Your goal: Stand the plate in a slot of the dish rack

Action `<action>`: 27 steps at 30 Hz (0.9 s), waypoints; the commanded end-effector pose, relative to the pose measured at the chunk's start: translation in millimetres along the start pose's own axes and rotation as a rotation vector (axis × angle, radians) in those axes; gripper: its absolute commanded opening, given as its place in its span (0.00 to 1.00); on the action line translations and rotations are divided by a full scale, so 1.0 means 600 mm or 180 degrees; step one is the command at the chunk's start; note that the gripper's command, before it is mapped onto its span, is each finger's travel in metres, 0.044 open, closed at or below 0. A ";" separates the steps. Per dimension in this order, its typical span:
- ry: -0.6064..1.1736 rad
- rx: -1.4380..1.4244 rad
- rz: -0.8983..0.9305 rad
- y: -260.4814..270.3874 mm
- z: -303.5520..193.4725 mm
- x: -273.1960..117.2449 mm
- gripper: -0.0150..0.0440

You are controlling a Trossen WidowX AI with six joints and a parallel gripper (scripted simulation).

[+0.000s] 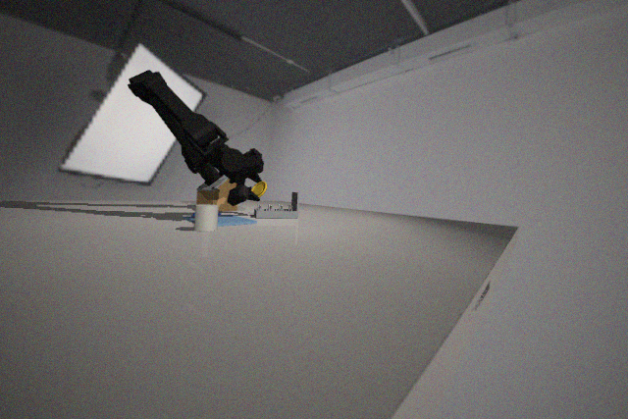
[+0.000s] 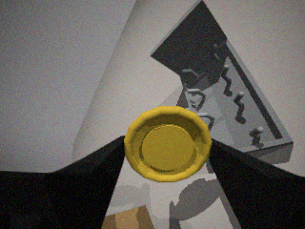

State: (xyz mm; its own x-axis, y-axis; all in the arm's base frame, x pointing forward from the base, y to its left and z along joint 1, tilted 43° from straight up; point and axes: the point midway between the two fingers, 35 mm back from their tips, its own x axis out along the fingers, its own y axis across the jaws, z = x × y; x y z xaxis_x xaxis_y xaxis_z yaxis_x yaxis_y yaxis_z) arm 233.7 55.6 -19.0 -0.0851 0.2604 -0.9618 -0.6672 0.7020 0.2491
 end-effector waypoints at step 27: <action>-0.1626 -0.2079 -0.0345 -0.042 -0.014 -0.014 0.25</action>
State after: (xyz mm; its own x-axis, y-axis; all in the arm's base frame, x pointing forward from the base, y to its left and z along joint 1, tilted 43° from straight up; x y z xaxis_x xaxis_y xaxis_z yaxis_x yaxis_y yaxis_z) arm 244.9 32.8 -20.2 0.2054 0.5675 -0.7973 -0.9546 0.2956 -0.0355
